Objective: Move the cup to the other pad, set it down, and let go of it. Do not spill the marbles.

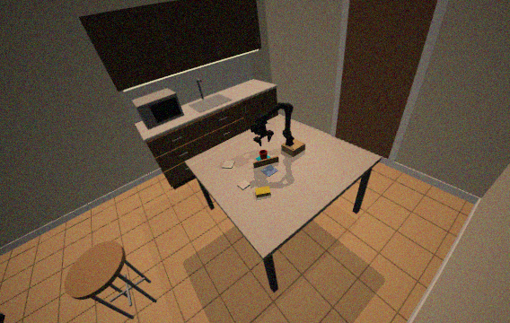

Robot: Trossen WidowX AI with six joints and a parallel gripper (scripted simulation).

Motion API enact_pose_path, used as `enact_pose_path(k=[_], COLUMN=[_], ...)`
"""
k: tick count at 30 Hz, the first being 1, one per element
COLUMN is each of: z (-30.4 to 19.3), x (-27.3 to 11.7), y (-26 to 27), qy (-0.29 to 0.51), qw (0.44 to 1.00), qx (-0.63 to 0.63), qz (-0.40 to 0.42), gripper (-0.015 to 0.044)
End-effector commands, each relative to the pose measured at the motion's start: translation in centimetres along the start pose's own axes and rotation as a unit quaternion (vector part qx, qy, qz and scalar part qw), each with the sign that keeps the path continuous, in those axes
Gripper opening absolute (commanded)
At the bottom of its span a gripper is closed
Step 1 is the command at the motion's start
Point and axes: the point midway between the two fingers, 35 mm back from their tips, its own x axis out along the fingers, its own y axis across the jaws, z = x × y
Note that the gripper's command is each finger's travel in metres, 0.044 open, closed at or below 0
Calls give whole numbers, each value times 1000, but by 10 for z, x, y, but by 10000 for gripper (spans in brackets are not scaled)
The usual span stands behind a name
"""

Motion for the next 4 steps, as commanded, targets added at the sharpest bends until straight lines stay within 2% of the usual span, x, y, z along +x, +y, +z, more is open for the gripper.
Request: enact_pose_path(k=[1,4], z=[0,0], x=[-6,-1], y=[0,0], qy=[-3,0], qw=[1000,1000], qx=[2,0], qz=[2,0], gripper=[440,440])
